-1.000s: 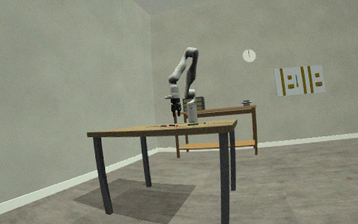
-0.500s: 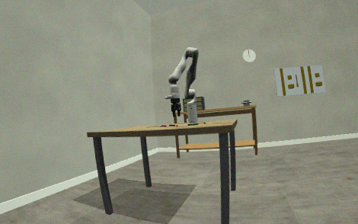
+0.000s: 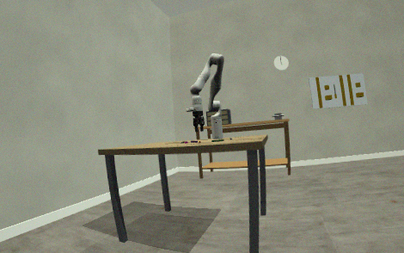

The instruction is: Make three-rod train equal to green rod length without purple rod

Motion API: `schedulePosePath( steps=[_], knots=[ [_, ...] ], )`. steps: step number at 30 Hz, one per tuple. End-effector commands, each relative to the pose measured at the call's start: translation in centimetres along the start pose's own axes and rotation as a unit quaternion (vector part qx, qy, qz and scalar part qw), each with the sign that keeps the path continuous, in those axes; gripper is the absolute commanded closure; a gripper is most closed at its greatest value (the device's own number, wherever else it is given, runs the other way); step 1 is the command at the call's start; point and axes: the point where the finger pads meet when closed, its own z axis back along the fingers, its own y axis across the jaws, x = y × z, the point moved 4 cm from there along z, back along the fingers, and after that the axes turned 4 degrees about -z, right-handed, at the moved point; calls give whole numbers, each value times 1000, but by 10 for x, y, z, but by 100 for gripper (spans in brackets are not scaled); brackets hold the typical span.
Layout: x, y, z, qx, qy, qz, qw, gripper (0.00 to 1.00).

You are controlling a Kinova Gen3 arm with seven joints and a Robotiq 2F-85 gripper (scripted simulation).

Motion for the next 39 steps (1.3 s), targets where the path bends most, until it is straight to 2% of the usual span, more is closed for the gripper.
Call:
schedulePosePath(
  steps=[1, 15, 20, 24, 30, 32, 39],
  knots=[
    [0, 0, 0, -1, 0, 0, 1000, 0],
    [-2, -2, 0, 0, -1, -33, 999, 0],
    [-7, -7, -1, 1, -2, -109, 994, 0],
    [-12, -12, -1, 2, -2, -189, 982, 0],
    [-20, -22, -1, 1, -1, -303, 953, 0],
    [-20, -22, -1, 1, -1, -303, 953, 0],
    [-26, -29, -1, -1, 0, -374, 927, 0]
  ],
)
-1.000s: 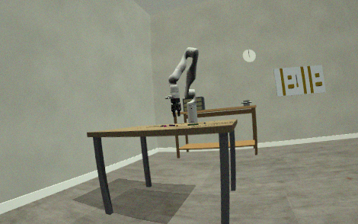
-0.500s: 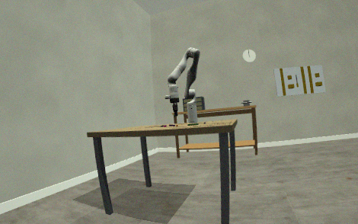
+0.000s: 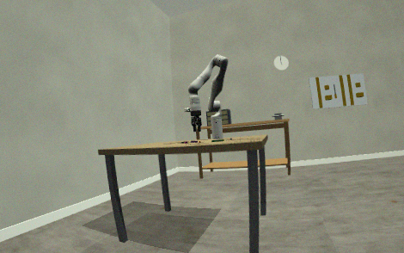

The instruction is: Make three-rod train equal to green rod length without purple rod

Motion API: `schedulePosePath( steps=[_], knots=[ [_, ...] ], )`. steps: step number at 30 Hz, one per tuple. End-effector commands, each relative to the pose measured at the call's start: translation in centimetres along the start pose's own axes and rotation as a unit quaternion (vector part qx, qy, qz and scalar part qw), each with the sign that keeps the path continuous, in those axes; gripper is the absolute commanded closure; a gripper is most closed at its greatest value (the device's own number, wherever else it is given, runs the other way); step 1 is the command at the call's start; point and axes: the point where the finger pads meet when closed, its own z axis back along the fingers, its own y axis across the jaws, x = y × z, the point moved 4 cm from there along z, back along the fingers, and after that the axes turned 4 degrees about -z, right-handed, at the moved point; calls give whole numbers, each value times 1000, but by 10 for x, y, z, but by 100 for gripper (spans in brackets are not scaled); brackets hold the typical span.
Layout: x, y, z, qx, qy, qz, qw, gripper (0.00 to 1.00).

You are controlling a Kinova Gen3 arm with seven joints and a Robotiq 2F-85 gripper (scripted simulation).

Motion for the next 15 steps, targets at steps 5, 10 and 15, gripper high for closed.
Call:
schedulePosePath(
  steps=[5, 10, 15],
  knots=[
    [0, -3, -1, 1, 3, -13, 1000, 0],
    [0, -3, -1, 1, 3, -13, 1000, 0],
    [0, -3, -1, 1, 3, -13, 1000, 0]
  ],
)
